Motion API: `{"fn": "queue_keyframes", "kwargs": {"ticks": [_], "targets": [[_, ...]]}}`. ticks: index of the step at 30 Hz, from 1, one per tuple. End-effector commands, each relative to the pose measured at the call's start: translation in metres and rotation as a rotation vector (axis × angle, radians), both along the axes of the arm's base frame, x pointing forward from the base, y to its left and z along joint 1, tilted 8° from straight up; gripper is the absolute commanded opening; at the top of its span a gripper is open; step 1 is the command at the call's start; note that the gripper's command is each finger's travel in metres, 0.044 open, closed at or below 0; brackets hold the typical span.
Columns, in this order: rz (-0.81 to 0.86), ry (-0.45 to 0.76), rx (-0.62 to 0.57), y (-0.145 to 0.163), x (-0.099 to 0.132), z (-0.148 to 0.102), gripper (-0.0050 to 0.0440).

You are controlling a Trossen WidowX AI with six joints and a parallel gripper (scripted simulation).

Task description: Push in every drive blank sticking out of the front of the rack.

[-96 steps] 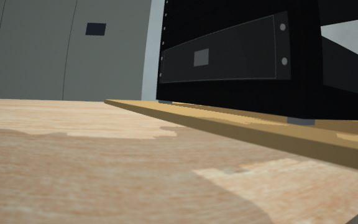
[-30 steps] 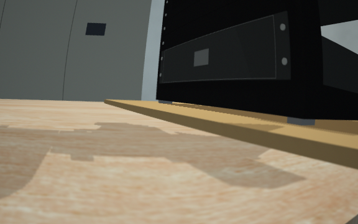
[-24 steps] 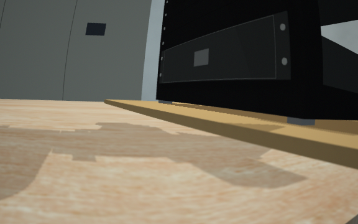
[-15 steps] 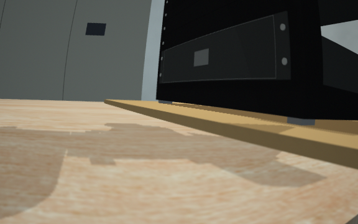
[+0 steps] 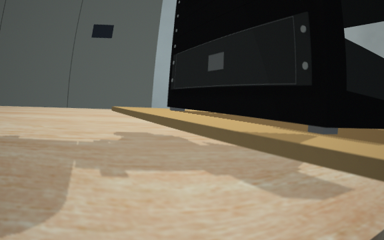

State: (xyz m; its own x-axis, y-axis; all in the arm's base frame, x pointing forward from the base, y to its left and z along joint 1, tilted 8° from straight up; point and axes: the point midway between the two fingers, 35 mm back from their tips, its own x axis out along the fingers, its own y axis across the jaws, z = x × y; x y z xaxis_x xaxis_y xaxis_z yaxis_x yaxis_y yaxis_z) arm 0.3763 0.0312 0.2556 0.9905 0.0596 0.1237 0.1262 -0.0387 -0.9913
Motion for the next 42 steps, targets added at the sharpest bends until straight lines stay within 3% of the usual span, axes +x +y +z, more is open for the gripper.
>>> {"fn": "queue_keyframes", "kwargs": {"ticks": [1,42], "targets": [[0.004,-0.014,0.005,0.001,0.006,0.007,-0.005],[0.004,-0.014,0.005,0.003,0.031,0.011,-0.005]]}}
